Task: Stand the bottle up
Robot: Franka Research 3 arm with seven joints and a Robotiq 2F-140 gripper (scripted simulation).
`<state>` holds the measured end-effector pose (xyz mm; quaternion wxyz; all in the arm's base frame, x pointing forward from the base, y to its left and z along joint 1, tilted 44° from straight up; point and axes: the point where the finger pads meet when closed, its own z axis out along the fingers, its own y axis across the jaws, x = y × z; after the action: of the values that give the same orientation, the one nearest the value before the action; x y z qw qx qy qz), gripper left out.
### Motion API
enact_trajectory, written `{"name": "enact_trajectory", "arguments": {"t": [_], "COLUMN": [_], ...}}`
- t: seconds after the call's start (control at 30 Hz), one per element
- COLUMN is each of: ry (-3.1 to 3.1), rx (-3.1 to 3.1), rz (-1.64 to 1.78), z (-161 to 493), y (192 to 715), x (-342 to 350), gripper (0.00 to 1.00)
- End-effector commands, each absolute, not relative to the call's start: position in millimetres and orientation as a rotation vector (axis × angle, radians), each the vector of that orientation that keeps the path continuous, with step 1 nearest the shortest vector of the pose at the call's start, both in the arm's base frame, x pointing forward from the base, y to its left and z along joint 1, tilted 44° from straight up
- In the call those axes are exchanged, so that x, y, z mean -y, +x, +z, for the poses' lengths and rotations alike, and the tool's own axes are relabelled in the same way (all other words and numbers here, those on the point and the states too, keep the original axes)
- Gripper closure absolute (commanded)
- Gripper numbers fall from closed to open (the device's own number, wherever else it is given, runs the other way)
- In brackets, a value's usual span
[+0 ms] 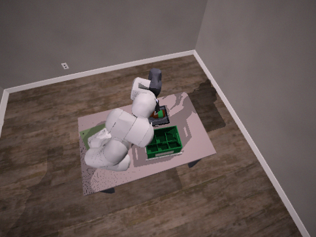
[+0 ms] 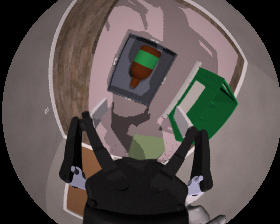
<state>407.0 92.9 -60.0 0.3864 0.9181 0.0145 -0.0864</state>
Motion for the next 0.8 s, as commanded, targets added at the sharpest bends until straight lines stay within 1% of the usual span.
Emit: {"name": "enact_trajectory", "arguments": {"t": [0.0,0.17,0.77], "ry": [2.366,2.367,2.367], "rx": [0.237,0.314,0.314], "rz": [0.006,0.069,0.069], "z": [-77.0,-77.5,-77.5], "y": [410.3,410.1,410.1], "x": [-105.6,-105.7,-105.7], "gripper": [0.0,0.0,0.0]}}
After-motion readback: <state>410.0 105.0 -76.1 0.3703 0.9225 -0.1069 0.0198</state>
